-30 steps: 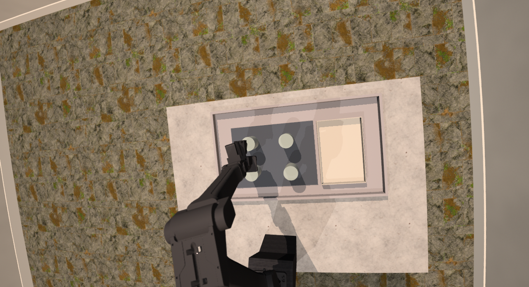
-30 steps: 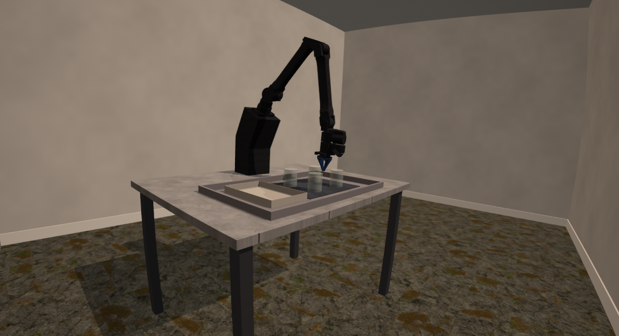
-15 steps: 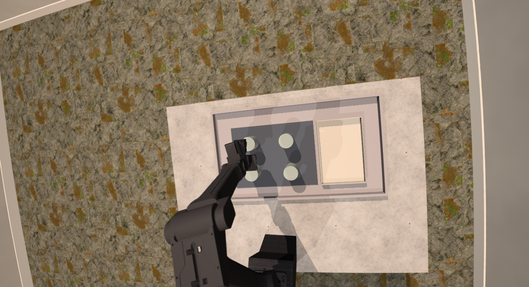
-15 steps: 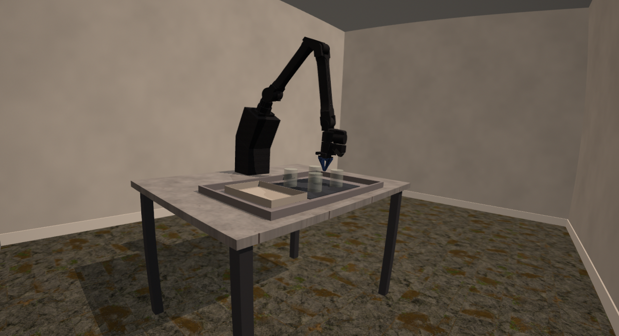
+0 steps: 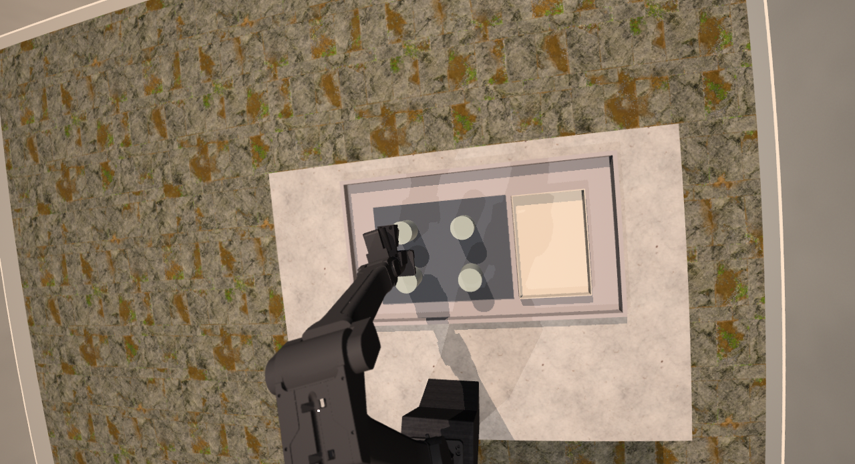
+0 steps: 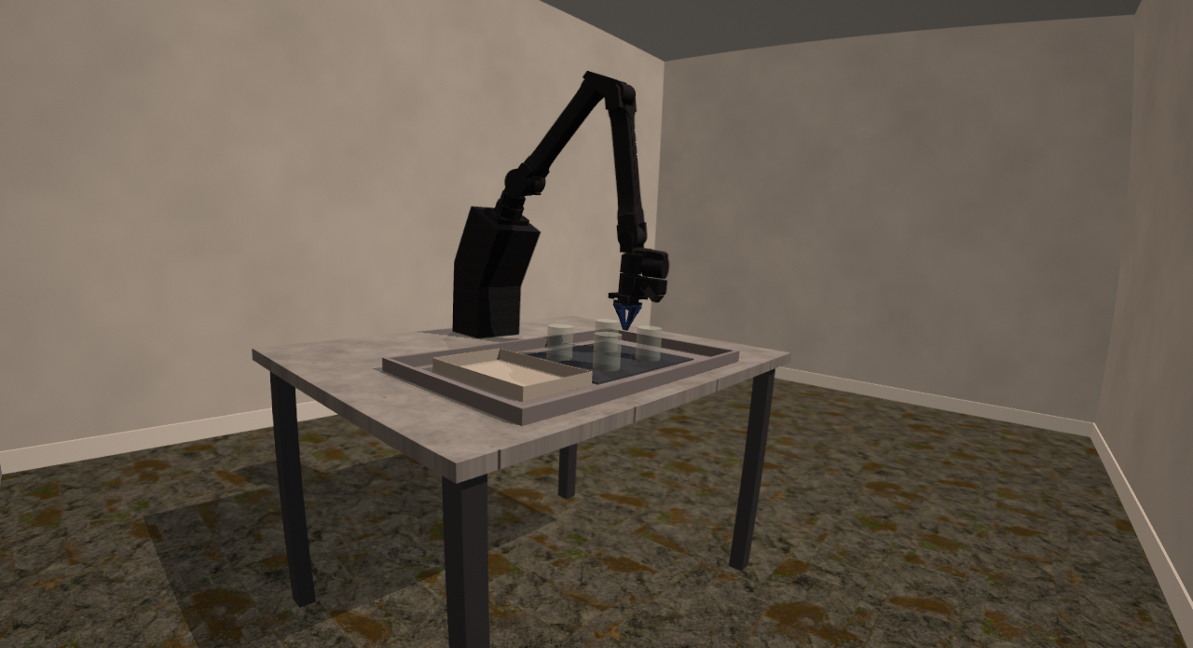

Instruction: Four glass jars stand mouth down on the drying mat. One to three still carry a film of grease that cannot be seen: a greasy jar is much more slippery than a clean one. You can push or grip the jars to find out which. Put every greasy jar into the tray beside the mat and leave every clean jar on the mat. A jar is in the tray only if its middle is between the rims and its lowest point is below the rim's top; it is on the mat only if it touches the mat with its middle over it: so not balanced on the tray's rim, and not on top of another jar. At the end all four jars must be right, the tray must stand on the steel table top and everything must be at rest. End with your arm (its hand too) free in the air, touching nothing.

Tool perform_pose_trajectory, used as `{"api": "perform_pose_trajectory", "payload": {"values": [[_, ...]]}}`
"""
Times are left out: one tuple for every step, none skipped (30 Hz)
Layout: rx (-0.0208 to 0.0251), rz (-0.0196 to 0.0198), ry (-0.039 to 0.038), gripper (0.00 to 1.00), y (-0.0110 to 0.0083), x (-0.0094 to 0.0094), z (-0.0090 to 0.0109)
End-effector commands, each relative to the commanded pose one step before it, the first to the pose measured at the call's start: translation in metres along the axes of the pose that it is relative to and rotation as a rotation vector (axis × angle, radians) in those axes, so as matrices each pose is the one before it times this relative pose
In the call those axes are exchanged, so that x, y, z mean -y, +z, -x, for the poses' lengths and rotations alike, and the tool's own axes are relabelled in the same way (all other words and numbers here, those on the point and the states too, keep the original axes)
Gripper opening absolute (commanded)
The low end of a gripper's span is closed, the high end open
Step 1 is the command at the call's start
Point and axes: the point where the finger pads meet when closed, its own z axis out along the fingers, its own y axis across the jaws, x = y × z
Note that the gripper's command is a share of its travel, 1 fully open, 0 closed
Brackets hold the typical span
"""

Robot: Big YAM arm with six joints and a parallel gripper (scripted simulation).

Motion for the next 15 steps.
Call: {"api": "perform_pose_trajectory", "payload": {"values": [[0.03633,0.00648,0.01065,0.00,-0.00644,0.00132,0.01361],[0.00000,0.00000,0.00000,0.00,0.00000,0.00000,-0.00013],[0.00000,0.00000,0.00000,0.00,0.00000,0.00000,-0.00013],[0.00000,0.00000,0.00000,0.00,0.00000,0.00000,-0.00013],[0.00000,0.00000,0.00000,0.00,0.00000,0.00000,-0.00013],[0.00000,0.00000,0.00000,0.00,0.00000,0.00000,-0.00013],[0.00000,0.00000,0.00000,0.00,0.00000,0.00000,-0.00013],[0.00000,0.00000,0.00000,0.00,0.00000,0.00000,-0.00013],[0.00000,0.00000,0.00000,0.00,0.00000,0.00000,-0.00013],[0.00000,0.00000,0.00000,0.00,0.00000,0.00000,-0.00013],[0.00000,0.00000,0.00000,0.00,0.00000,0.00000,-0.00013],[0.00000,0.00000,0.00000,0.00,0.00000,0.00000,-0.00013],[0.00000,0.00000,0.00000,0.00,0.00000,0.00000,-0.00013],[0.00000,0.00000,0.00000,0.00,0.00000,0.00000,-0.00013],[0.00000,0.00000,0.00000,0.00,0.00000,0.00000,-0.00013]]}}
